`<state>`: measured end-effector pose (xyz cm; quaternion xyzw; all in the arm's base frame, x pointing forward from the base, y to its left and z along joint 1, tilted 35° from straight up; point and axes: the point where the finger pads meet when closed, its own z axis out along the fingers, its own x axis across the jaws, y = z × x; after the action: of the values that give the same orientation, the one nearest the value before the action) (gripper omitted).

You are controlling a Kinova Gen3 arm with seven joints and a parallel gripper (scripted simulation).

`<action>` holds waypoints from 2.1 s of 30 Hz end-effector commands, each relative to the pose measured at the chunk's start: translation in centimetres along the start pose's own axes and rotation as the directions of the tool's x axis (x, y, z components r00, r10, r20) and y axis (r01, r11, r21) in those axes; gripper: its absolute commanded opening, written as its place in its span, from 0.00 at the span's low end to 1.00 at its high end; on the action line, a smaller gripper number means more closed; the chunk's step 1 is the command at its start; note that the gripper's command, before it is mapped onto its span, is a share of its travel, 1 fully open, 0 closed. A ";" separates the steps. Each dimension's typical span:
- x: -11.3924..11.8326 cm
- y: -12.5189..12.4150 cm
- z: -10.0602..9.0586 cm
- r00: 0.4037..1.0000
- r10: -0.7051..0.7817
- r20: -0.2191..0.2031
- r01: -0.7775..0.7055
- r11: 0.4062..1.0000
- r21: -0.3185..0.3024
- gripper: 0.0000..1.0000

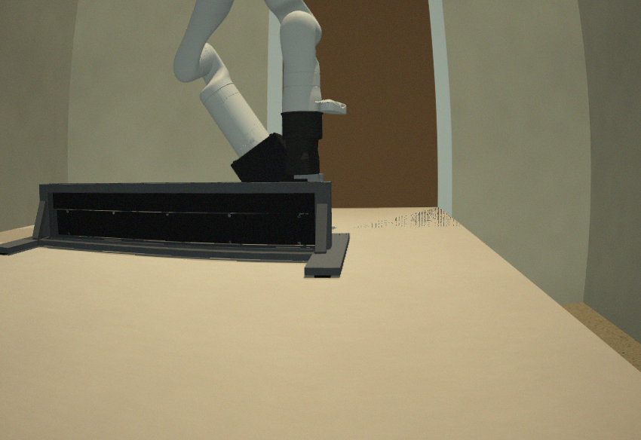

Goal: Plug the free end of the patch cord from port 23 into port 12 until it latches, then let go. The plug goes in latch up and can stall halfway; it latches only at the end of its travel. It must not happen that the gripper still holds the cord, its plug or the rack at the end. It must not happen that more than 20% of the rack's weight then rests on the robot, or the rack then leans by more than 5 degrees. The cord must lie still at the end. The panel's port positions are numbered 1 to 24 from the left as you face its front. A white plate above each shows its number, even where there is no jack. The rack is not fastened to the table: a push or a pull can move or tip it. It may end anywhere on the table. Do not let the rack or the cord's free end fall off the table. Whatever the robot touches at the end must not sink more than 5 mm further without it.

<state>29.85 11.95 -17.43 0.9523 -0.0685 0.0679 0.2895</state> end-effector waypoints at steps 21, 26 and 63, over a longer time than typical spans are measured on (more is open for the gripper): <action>-0.1 0.1 -2.4 1.000 -0.005 0.003 0.005 1.000 0.000 0.00; -0.1 0.1 -2.5 1.000 -0.005 0.003 0.005 1.000 0.000 0.00; -0.3 0.5 -2.6 1.000 -0.024 0.005 0.024 1.000 -0.010 0.00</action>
<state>29.45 13.16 -15.29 0.9521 -0.0617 0.0648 0.2926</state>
